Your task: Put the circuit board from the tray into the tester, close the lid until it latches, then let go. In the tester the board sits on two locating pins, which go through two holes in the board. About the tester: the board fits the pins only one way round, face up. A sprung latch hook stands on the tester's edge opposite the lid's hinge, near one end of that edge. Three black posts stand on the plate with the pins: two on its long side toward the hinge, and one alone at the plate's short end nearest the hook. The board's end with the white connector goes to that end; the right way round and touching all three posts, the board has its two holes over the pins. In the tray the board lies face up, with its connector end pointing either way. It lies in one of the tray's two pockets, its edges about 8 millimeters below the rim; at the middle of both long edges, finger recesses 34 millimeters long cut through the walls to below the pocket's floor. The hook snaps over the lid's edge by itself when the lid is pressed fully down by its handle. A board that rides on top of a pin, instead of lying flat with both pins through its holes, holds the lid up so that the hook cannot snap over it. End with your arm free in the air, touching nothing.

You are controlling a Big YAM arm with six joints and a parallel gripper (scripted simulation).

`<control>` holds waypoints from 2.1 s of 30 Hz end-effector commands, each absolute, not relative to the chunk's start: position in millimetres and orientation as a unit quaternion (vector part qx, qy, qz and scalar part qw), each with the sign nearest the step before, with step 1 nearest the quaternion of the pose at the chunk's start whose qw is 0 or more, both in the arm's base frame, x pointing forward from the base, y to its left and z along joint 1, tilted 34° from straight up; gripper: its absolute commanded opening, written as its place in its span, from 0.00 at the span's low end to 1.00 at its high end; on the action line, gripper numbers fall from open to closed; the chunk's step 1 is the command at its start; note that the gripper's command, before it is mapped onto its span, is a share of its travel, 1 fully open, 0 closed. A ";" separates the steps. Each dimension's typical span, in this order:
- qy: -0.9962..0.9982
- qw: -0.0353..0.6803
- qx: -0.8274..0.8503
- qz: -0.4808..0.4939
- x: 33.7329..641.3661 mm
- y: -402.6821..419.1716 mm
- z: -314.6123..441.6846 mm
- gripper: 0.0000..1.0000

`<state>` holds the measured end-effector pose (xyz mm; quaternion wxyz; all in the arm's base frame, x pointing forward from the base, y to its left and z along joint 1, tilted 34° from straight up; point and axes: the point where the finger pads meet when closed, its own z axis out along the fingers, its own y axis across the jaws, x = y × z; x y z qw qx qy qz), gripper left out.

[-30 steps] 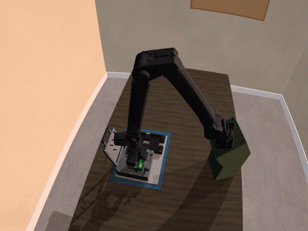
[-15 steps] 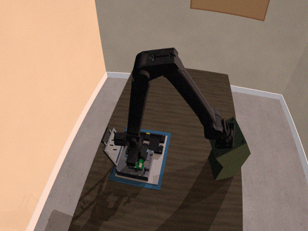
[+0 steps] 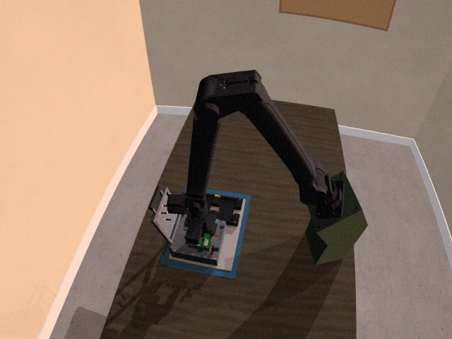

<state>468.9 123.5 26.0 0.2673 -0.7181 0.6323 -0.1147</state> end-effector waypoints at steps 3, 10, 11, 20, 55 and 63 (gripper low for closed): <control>0.630 0.274 -0.717 -0.117 478.0 131.3 27.2 0.72; 0.630 0.275 -0.717 -0.118 478.5 131.5 27.7 0.72; 0.630 0.275 -0.717 -0.118 478.5 131.5 27.7 0.72; 0.630 0.275 -0.717 -0.118 479.0 131.6 27.7 0.72; 0.631 0.270 -0.718 -0.114 475.0 130.8 23.8 0.72; 0.631 0.272 -0.718 -0.115 476.7 131.3 24.6 0.72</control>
